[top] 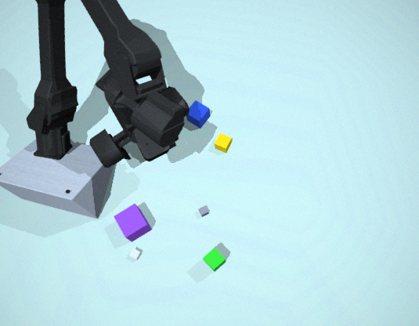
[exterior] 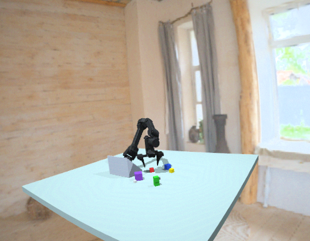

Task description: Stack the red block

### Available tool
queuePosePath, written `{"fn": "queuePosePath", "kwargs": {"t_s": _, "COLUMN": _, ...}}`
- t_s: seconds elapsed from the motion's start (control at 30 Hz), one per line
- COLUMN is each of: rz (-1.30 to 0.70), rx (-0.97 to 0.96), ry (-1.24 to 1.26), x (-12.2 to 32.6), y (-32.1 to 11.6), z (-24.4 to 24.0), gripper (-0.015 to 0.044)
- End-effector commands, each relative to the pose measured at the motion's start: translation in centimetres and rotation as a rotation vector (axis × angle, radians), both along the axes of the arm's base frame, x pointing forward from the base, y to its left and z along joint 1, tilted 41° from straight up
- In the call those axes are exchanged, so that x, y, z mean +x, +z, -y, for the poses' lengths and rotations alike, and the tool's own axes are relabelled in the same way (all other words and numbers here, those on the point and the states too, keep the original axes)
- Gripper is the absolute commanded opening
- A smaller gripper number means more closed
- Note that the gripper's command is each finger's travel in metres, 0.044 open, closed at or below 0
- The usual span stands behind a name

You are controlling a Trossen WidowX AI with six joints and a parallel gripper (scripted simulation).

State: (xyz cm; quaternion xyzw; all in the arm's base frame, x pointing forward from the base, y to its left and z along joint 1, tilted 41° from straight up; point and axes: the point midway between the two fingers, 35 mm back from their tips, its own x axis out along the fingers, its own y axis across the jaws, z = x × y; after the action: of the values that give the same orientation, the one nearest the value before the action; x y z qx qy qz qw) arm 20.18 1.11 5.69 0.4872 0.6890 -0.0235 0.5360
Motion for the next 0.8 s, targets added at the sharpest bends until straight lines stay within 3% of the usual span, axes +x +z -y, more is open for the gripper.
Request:
{"fn": "queuePosePath", "kwargs": {"t_s": 0.0, "rz": 0.000, "rx": 0.004, "ry": -0.003, "x": 0.1, "y": -0.4, "z": -0.4, "gripper": 0.0440}}
{"fn": "queuePosePath", "kwargs": {"t_s": 0.77, "rz": 0.001, "rx": 0.006, "ry": -0.003, "x": 0.1, "y": -2.3, "z": -2.3, "gripper": 0.0440}}
